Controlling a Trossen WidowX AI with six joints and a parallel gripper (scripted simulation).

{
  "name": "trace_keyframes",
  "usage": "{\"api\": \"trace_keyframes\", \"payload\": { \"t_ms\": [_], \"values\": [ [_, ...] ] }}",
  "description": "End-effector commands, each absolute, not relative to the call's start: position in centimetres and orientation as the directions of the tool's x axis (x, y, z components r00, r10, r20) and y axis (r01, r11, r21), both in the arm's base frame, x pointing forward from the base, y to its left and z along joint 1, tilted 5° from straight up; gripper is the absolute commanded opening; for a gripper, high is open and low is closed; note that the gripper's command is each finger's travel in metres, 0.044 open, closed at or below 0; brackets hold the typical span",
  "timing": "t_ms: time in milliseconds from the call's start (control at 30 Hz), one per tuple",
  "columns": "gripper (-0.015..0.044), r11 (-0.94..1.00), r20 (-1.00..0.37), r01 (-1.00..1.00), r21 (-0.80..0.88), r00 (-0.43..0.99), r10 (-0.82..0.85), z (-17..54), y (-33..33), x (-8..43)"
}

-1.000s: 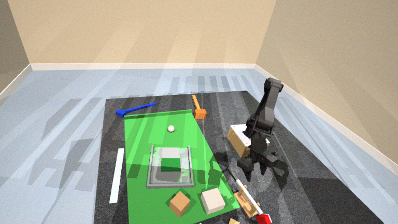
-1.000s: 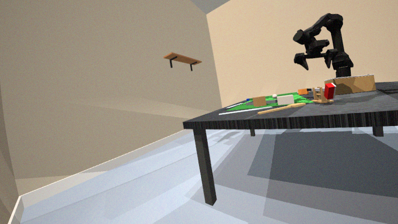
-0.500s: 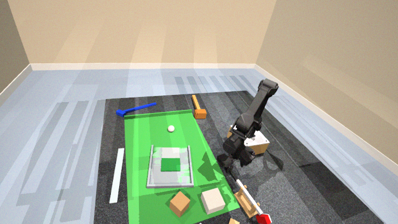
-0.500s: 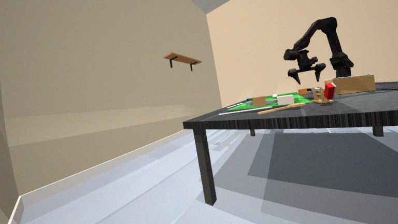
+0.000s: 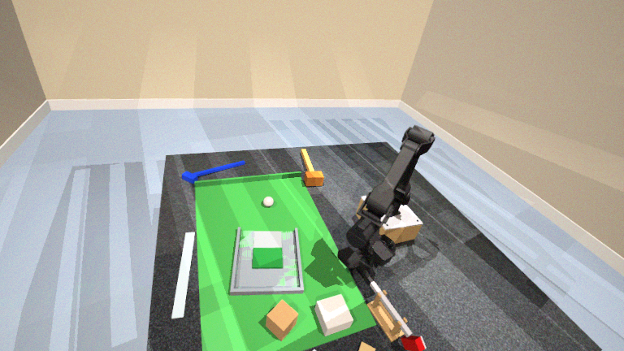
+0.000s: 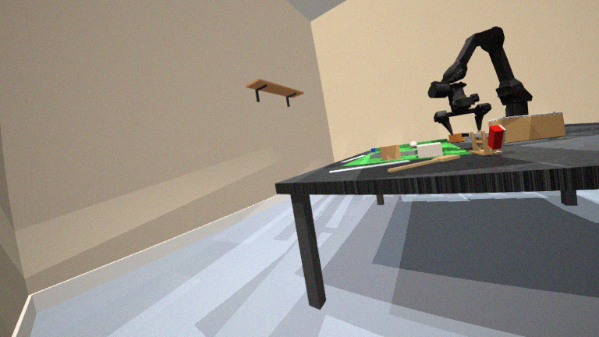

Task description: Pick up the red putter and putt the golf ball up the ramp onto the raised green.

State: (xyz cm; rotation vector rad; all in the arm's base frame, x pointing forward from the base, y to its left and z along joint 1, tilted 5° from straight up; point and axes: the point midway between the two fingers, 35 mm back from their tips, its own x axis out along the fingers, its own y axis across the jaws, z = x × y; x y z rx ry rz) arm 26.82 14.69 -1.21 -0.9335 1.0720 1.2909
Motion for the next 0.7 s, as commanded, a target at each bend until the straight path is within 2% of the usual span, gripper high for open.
{"api": "trace_keyframes", "payload": {
  "t_ms": [0, 667],
  "values": [
    [0.0440, 0.075, -0.965, -0.996, 0.058, -0.037, 0.259, -3.0, 14.5, 26.4],
    [0.0440, 0.075, -0.965, -0.996, 0.058, -0.037, 0.259, -5.2, 14.5, 26.2]
  ]
}}
